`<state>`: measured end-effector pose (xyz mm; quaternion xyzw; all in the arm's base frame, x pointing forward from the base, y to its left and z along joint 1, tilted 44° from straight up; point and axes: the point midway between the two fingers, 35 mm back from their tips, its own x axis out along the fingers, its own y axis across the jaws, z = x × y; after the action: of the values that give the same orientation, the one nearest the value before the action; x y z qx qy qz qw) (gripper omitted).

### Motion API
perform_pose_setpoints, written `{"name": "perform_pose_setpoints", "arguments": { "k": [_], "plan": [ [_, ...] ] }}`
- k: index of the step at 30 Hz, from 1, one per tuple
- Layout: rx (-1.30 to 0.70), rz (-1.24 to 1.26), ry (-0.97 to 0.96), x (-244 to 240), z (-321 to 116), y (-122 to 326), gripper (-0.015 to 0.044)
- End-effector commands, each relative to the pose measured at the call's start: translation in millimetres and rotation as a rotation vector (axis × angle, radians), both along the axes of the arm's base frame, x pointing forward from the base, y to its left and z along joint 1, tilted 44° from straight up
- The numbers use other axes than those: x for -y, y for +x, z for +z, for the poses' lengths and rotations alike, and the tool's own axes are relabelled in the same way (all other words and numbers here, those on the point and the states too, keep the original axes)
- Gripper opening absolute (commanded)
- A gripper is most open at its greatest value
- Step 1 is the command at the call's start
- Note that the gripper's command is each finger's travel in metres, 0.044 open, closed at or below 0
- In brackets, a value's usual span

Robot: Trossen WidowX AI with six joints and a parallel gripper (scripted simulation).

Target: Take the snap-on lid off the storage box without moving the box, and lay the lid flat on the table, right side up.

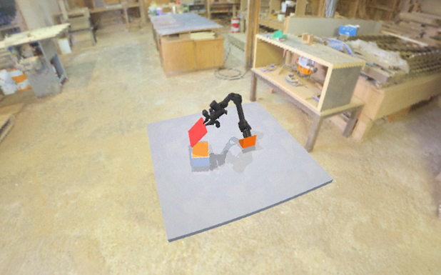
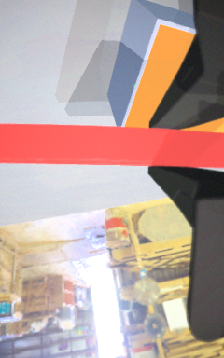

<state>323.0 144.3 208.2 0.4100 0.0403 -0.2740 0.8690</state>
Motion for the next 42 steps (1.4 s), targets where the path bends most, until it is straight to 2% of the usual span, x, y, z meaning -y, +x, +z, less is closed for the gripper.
{"name": "perform_pose_setpoints", "arguments": {
  "k": [1, 42],
  "plan": [
    [0.000, 0.008, 0.002, 5.0, 6.4, -3.5, 0.0000],
    [-0.002, 0.008, -0.002, 64.8, 57.8, -24.1, 0.0000]
  ]
}}
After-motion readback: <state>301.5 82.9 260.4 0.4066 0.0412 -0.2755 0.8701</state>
